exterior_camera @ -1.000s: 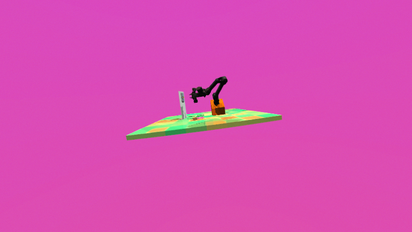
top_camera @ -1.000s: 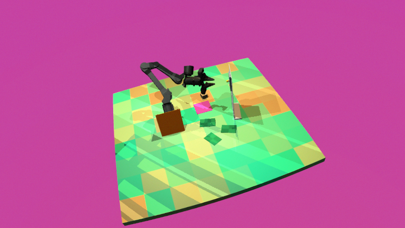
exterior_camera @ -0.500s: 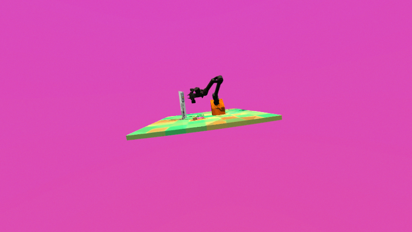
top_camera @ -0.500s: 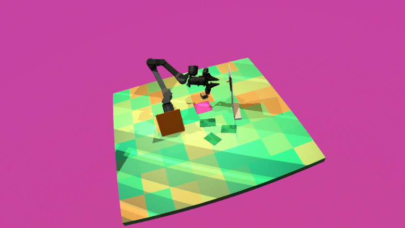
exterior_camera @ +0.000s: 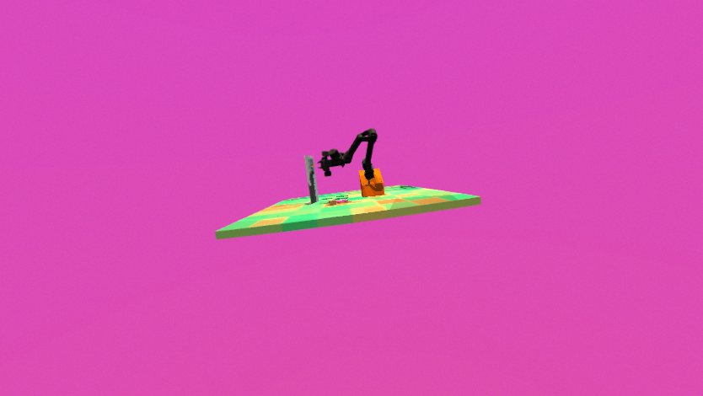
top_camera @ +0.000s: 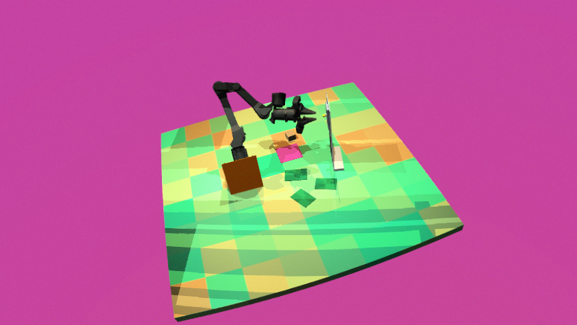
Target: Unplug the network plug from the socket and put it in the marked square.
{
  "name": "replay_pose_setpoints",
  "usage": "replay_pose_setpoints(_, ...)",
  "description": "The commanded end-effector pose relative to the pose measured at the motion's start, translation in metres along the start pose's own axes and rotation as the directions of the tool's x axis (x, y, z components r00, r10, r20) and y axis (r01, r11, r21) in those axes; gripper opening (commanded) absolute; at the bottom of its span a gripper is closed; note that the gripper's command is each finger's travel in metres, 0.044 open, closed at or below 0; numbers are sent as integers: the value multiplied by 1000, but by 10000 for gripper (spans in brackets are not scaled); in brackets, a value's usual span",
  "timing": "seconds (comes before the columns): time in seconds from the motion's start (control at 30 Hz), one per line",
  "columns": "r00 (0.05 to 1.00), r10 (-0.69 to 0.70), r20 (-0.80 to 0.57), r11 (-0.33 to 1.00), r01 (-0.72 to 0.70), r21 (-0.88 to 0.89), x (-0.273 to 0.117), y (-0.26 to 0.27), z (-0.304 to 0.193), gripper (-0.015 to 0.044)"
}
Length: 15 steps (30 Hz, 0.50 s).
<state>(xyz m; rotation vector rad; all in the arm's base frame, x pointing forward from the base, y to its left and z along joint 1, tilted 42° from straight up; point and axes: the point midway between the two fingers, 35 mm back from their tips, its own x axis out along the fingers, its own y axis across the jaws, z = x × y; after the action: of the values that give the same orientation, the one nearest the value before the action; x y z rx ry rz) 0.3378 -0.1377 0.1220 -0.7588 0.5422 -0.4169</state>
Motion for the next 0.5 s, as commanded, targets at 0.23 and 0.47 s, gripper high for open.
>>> replay_pose_setpoints(0.23,1000,0,6,1000,0,-3,14,0,5,156)
replay_pose_setpoints(0.47,1000,0,6,1000,0,-3,22,0,7,156)
